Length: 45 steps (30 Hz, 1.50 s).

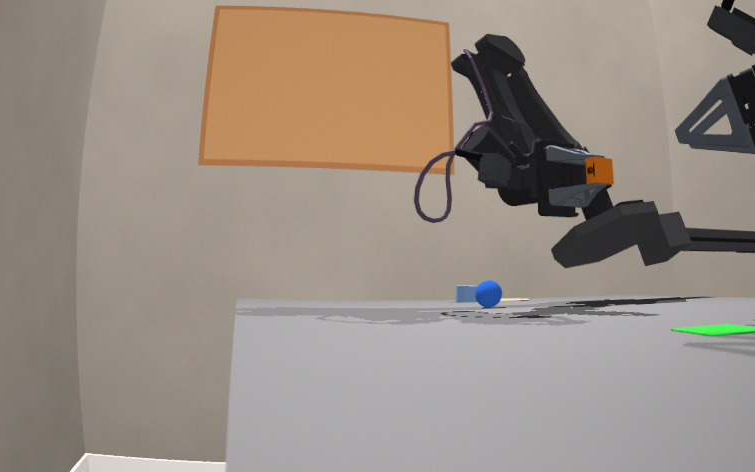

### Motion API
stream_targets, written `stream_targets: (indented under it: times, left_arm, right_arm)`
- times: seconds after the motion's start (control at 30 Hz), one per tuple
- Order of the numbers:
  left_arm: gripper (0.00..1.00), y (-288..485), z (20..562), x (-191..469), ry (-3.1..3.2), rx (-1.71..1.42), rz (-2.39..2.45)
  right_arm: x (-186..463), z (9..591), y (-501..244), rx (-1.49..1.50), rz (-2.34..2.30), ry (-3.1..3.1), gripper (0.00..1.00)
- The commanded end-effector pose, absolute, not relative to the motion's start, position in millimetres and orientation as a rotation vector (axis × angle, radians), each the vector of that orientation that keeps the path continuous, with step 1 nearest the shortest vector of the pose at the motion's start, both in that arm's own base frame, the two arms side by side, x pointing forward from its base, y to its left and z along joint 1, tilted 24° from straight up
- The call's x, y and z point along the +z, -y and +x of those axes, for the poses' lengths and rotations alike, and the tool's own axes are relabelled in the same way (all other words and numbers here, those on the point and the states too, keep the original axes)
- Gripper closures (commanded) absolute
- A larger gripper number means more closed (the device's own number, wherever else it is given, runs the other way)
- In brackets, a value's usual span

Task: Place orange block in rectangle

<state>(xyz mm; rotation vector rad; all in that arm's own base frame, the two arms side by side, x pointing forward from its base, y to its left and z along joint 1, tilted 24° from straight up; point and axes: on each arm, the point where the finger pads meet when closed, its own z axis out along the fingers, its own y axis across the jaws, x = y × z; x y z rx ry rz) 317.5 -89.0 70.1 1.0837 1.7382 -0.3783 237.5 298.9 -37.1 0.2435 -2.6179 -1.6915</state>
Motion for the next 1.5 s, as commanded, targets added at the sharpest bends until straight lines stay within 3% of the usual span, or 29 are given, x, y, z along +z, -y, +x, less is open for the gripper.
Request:
stream_targets:
  times: [0.0,0.53,1.47]
  left_arm:
    - [0.36,128,325,73,-1.519,-0.472,1.199]
    - [0.36,202,309,18,-1.373,-0.764,1.393]
    - [0.36,215,312,11,-1.386,-0.772,1.396]
  right_arm:
    - [-26,230,-304,-1.730,0.305,2.592,0.73]
    - [-26,230,-304,-1.730,0.305,2.592,0.73]
    - [-27,234,-304,-1.734,0.299,2.596,0.73]
